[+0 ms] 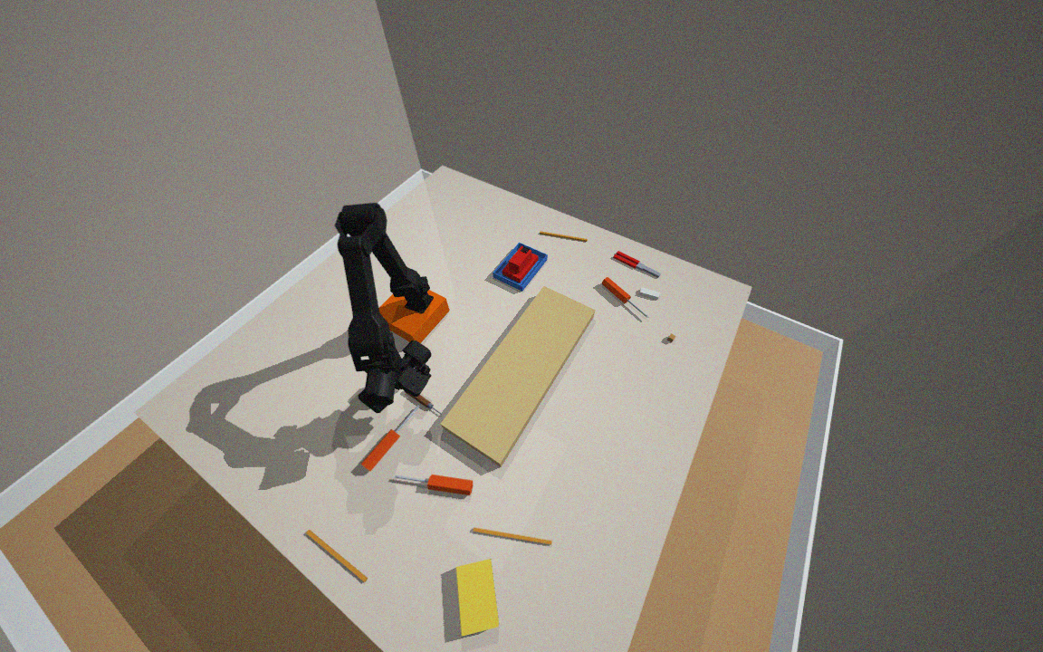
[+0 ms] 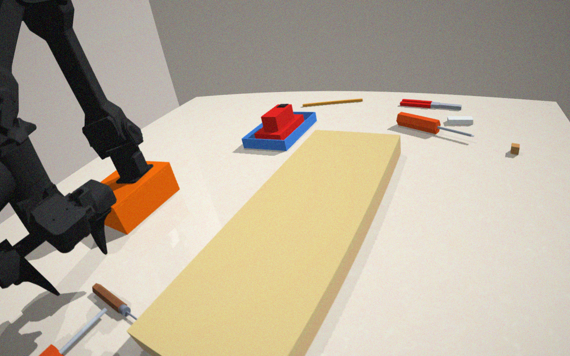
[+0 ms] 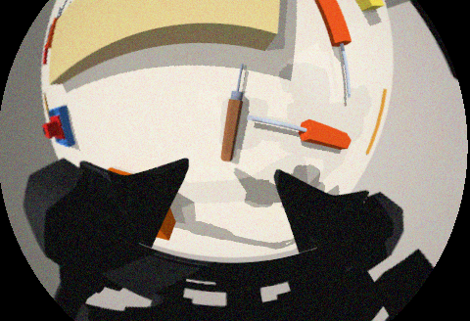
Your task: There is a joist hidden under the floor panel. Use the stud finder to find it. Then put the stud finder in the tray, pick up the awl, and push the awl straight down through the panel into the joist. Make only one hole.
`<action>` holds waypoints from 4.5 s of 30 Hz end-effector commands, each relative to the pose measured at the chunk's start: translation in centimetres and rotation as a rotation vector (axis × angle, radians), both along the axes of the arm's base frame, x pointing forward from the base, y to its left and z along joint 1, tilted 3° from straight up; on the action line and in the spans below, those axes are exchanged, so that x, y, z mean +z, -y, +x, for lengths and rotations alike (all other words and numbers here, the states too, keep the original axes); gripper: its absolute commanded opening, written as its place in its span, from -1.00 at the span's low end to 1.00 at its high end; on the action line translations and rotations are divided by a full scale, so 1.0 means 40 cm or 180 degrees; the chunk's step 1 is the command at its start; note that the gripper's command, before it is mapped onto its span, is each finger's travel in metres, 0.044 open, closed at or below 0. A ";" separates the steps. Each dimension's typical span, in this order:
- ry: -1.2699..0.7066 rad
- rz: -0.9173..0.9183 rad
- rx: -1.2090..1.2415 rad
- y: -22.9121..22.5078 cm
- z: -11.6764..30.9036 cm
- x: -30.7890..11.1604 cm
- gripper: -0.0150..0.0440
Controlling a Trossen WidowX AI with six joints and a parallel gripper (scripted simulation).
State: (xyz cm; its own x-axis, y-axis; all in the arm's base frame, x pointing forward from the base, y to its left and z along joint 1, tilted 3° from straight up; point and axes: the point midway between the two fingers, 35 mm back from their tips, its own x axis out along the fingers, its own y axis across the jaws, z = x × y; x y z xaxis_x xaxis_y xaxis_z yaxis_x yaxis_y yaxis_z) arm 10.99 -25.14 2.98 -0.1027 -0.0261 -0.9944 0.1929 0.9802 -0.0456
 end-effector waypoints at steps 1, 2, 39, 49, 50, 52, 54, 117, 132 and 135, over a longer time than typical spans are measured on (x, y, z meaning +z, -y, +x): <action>-0.0027 0.0023 -0.0017 -0.001 -0.016 -0.003 1.00; -0.0027 0.0023 -0.0017 -0.001 -0.016 -0.003 1.00; -0.0027 0.0025 -0.0017 -0.012 -0.007 -0.116 1.00; -0.0027 0.0025 -0.0017 -0.013 -0.008 -0.129 0.73; -0.0027 0.0025 -0.0017 -0.013 -0.008 -0.129 0.64; -0.0027 0.0025 -0.0017 -0.013 -0.008 -0.129 0.47; -0.0027 0.0025 -0.0017 -0.013 -0.008 -0.129 0.29; 0.1284 -0.0131 -0.2756 0.031 0.114 0.176 -0.49; 0.2051 0.0300 -0.4284 0.060 0.173 0.204 -0.49; 0.2187 0.0436 -0.4569 0.065 0.183 0.212 -0.49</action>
